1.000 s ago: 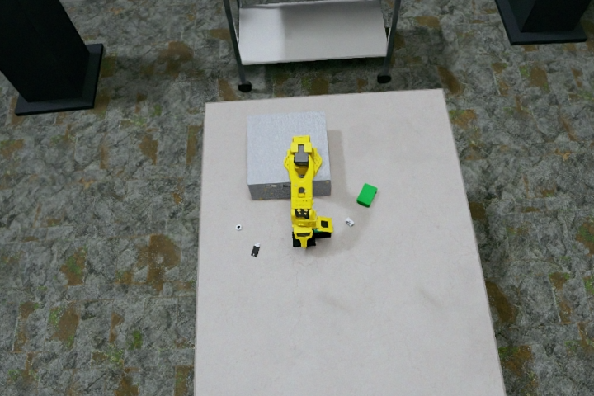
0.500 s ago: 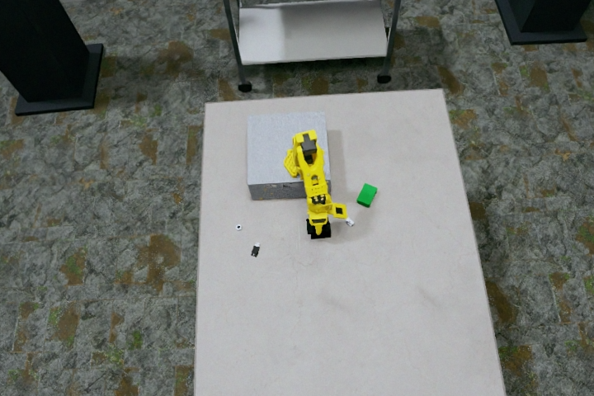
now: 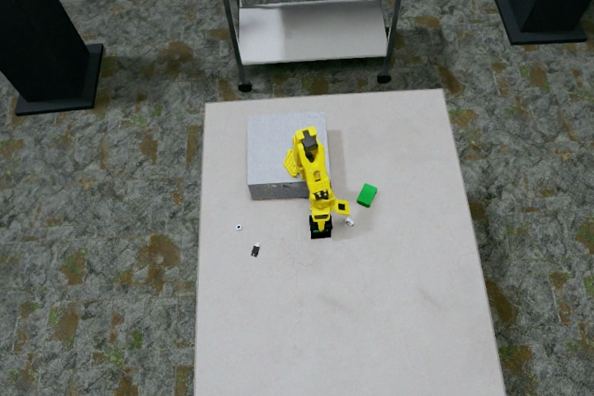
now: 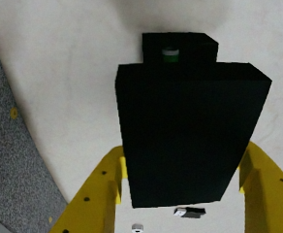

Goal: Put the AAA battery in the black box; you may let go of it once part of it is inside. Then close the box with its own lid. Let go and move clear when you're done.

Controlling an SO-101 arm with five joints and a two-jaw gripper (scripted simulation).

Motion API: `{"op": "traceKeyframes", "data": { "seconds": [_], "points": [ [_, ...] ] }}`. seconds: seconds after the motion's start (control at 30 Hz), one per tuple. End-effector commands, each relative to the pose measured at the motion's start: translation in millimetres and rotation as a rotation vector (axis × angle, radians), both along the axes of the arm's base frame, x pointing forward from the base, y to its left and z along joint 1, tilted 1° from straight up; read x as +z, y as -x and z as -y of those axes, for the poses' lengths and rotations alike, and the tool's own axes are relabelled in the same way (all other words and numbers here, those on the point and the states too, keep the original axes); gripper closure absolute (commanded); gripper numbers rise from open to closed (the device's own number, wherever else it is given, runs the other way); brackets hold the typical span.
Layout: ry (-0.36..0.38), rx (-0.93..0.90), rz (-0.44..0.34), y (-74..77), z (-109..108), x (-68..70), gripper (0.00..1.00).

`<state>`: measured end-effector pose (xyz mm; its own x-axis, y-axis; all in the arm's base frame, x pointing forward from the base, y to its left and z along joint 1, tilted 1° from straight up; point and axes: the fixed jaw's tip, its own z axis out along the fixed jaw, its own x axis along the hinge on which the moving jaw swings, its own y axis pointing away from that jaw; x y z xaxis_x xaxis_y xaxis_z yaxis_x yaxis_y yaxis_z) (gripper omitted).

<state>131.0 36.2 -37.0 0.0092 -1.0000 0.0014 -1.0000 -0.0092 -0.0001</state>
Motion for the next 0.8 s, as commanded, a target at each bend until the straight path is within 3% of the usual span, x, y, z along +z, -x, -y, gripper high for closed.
{"op": "traceKeyframes", "data": {
  "seconds": [0.0, 0.77],
  "points": [
    [-0.004, 0.0, 0.009, 0.6, -1.5, 0.6, 0.76],
    [-0.004, 0.0, 0.009, -1.7, -2.2, -0.3, 0.76]
  ]
}}
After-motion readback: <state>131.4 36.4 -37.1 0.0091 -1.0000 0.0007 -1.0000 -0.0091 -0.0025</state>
